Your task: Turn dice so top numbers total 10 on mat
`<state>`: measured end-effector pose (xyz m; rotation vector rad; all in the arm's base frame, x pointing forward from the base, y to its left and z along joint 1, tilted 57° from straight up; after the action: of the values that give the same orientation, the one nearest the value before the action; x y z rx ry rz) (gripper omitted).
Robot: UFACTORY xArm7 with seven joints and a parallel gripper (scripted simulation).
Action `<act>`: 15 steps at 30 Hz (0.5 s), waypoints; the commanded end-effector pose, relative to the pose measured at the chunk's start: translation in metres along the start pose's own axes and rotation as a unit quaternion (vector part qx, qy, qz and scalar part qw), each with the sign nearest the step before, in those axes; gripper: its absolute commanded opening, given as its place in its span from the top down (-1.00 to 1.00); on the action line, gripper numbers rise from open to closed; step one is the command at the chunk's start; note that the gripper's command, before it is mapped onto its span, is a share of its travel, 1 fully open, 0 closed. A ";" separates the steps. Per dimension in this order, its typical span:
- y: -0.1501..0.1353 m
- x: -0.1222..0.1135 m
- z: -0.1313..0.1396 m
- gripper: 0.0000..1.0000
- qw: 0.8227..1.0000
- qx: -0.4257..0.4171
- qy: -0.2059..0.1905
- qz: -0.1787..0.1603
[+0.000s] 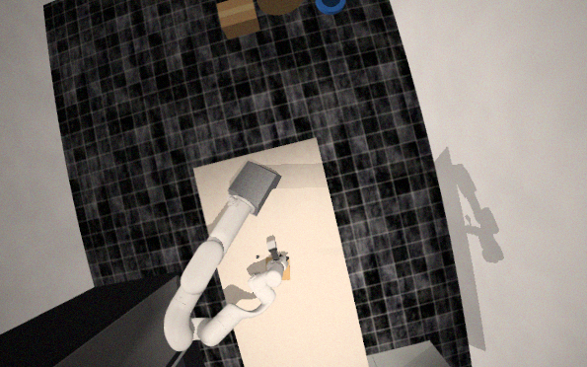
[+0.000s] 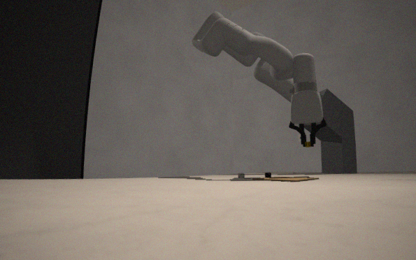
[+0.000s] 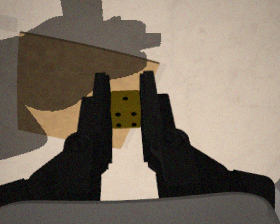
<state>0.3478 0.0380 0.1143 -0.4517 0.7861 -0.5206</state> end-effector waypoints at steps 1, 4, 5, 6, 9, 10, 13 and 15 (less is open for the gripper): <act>0.005 0.000 0.006 0.78 0.996 0.085 -0.004 -0.001; 0.006 0.001 0.008 0.78 0.995 0.104 -0.004 -0.001; 0.007 0.001 0.009 0.78 0.993 0.114 -0.004 -0.001; 0.008 0.001 0.011 0.78 0.989 0.145 -0.005 -0.001; 0.012 0.002 0.016 0.78 0.979 0.205 -0.005 -0.001; 0.012 0.002 0.016 0.78 0.977 0.211 -0.005 -0.001; 0.015 0.002 0.021 0.78 0.962 0.274 -0.005 -0.002; 0.017 0.003 0.024 0.78 0.952 0.307 -0.006 -0.002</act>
<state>0.3674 0.0498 0.1179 -0.0044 0.6319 -0.6928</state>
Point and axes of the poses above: the point where the finger pads meet when closed, its own x axis out along the fingers, its own y axis across the jaws, z = x × y, the point moved 7 cm from there along -x, back along the fingers, and after that the axes turned 6 degrees about x, right-handed, at the moved point
